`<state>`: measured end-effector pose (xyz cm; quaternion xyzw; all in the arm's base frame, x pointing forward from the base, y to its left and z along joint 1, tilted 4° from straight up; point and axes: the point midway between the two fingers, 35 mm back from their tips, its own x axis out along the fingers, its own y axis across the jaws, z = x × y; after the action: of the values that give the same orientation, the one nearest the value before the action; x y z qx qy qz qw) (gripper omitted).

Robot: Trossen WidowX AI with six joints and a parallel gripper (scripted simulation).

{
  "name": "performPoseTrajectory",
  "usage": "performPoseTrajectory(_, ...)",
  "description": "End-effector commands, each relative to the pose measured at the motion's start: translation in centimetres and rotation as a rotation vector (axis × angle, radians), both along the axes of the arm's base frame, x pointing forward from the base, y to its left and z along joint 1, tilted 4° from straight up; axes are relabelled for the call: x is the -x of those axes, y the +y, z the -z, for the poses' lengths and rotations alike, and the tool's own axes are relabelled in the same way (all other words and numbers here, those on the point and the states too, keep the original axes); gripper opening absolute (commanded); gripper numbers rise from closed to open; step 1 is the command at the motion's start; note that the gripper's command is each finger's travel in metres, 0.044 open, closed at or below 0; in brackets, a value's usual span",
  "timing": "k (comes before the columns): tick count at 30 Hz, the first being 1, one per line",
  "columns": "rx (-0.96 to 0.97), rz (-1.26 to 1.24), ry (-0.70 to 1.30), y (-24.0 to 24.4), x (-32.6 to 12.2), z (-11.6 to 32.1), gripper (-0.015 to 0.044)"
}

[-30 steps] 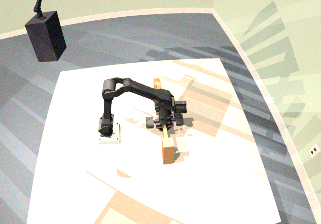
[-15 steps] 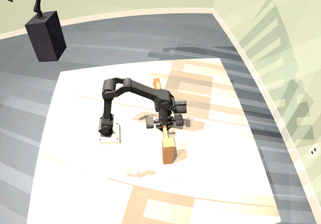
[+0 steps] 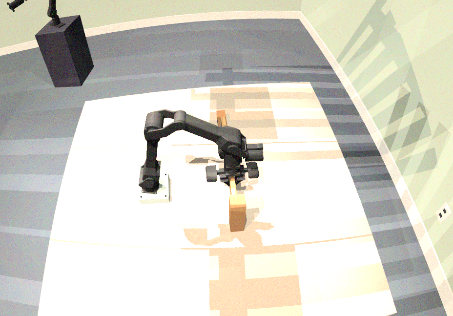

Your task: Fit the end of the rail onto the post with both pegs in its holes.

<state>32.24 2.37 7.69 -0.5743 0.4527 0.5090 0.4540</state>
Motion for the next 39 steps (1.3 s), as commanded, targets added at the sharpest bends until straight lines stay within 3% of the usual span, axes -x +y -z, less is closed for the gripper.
performPoseTrajectory(1, 0.003, -0.001, -0.002, -0.25, -0.07, -0.04, 0.0000)
performPoseTrajectory(39, 0.003, -0.001, -0.002, -0.64, -0.12, -0.39, 0.0000)
